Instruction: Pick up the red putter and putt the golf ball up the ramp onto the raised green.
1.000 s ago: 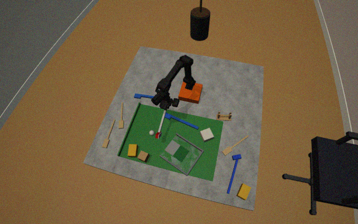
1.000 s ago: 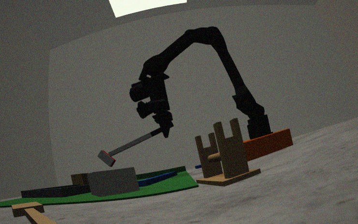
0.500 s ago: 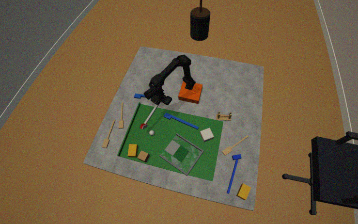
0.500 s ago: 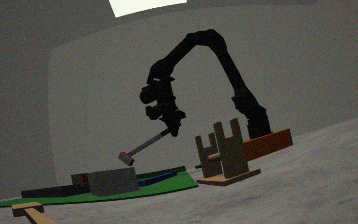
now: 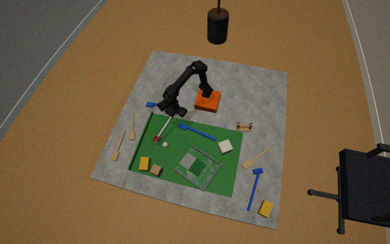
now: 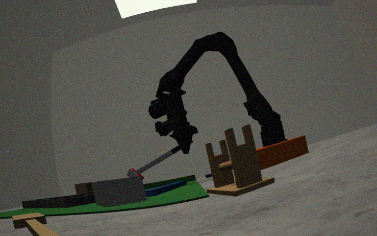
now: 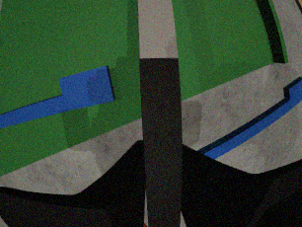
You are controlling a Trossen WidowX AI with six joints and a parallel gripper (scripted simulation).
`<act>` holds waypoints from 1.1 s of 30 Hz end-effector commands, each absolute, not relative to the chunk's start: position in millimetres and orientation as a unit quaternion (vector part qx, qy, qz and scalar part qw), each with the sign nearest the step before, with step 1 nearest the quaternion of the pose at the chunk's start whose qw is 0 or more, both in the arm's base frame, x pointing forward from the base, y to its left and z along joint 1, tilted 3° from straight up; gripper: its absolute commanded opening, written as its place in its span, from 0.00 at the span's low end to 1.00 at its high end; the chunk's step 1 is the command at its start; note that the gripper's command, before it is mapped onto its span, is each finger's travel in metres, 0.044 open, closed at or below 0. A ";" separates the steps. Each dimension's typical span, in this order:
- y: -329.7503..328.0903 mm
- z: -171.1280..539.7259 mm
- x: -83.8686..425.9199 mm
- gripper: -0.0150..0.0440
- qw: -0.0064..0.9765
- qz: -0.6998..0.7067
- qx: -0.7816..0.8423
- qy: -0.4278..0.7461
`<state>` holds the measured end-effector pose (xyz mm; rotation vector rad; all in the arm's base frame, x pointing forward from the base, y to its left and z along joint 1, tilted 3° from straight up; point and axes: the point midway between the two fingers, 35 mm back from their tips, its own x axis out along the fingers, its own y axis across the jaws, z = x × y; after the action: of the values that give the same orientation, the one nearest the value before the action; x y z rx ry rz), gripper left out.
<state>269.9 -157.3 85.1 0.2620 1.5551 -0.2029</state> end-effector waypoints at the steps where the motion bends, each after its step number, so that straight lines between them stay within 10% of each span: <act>1: -157.8 80.4 270.6 0.25 0.703 -0.095 0.117 0.695; 33: -159.2 55.3 270.5 0.25 0.703 -0.092 0.117 0.696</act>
<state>270.4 -156.5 54.8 0.2610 1.5512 -0.2047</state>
